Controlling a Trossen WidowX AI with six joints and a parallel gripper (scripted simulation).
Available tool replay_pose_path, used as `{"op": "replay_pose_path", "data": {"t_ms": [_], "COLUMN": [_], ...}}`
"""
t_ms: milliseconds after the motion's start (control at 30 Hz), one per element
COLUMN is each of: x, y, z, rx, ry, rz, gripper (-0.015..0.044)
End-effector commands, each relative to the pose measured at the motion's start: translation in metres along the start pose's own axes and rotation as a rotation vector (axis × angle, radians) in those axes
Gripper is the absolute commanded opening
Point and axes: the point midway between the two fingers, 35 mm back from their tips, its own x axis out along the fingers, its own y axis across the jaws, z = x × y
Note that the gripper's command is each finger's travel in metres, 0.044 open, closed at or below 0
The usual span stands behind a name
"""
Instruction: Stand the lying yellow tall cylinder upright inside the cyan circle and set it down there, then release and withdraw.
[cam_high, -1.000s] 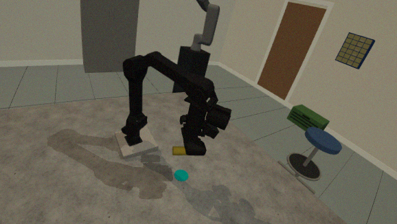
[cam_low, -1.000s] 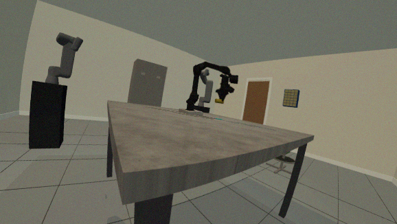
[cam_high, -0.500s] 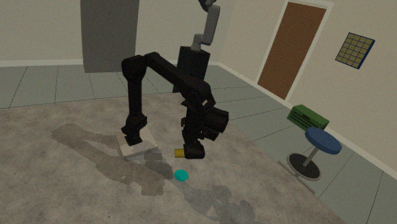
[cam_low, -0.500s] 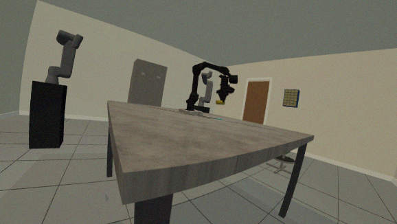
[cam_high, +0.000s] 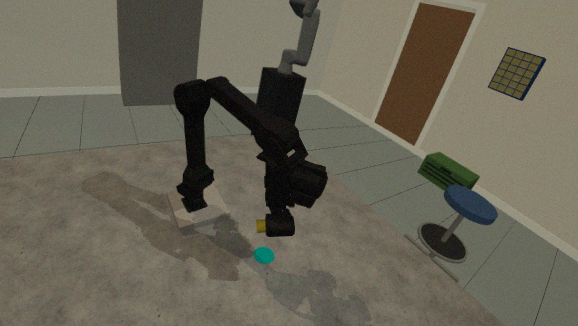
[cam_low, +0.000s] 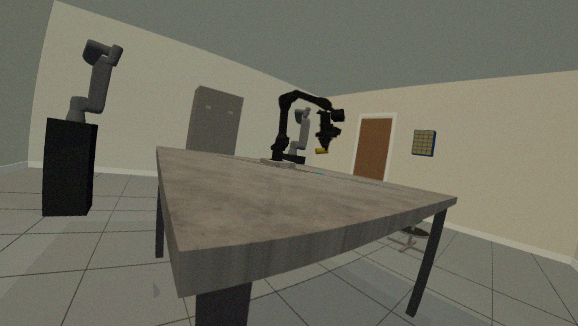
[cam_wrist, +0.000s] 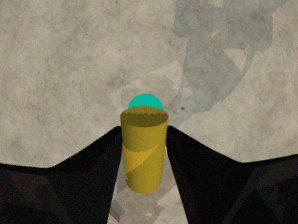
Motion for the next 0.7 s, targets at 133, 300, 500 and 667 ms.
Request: {"op": "replay_pose_path", "data": {"t_ms": [133,300,500,667], "x": [0.0019,0.0039,0.0059,0.0074], "y": [-0.0006,-0.0020,-0.0036,-0.0051], "z": [0.0010,0.0018,0.0028,0.0035], "rx": [0.023,0.037,0.051,0.063], "ry": [-0.058,-0.093,-0.135,-0.171], "rz": [0.017,0.026,0.036,0.044], "gripper": [0.0105,0.0105,0.0105,0.0105]}}
